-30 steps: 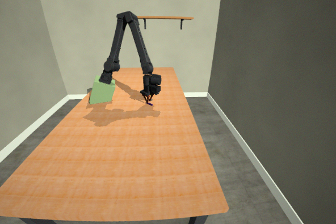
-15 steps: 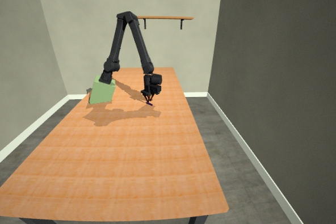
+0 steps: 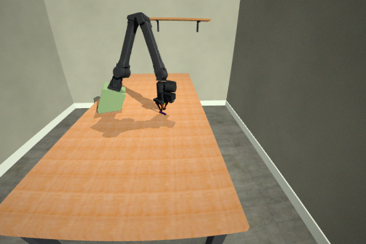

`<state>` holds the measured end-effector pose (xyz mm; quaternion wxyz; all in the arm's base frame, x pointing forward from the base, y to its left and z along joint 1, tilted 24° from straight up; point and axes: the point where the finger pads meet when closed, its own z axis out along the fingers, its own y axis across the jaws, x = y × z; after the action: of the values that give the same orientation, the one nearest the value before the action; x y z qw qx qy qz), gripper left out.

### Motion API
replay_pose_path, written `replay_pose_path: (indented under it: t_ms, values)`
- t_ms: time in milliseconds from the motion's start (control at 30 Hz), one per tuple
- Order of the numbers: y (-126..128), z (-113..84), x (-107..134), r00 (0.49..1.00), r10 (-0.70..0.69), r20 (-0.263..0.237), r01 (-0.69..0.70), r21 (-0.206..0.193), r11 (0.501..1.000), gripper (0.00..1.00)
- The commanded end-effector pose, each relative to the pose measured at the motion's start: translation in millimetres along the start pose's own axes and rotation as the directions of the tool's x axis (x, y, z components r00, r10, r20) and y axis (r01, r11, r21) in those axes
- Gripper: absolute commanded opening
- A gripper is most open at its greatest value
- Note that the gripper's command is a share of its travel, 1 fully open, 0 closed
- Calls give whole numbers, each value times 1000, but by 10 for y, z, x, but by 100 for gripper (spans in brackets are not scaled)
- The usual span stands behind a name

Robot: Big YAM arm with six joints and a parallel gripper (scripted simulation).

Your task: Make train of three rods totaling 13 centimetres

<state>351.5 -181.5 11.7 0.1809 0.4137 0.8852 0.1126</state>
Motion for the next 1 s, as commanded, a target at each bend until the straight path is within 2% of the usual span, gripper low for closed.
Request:
replay_pose_path:
  t_ms: [0,967]
  values:
    - [86,21,-90,1000,-8,2,8,-2,1000,23]
    - [95,71,-118,1000,-11,17,11,-7,1000,23]
